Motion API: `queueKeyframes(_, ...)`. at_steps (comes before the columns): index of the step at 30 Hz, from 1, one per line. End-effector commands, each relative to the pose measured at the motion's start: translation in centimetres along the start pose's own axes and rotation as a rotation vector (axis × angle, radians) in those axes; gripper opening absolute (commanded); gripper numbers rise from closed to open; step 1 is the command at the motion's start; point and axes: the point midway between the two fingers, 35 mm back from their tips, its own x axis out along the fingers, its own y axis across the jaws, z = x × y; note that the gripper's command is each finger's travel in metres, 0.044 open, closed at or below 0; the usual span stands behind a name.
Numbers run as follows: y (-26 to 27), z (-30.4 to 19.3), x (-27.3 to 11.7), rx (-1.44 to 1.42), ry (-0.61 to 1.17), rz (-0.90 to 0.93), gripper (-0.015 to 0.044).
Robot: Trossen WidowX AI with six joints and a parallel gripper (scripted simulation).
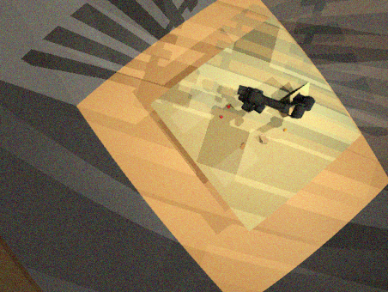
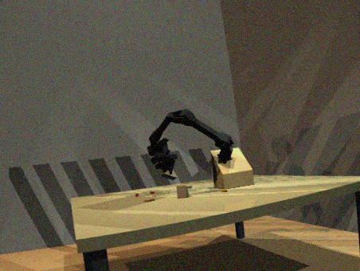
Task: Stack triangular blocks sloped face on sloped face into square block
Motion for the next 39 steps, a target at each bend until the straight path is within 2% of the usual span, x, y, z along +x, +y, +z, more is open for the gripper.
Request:
queueKeyframes(1, 0.1, -0.1, -0.1, -0.145, -0.041, -0.006, 0.0000)
queueKeyframes(22, 0.6, -0.7, -0.3, -0.833, -0.191, -0.102, 0.0000)
queueKeyframes(31, 0.9, -0.5, -0.4, -0.855, -0.194, -0.108, 0.0000)
queueKeyframes(39, 4.3, 1.0, -0.8, -0.851, -0.191, -0.114, 0.0000)
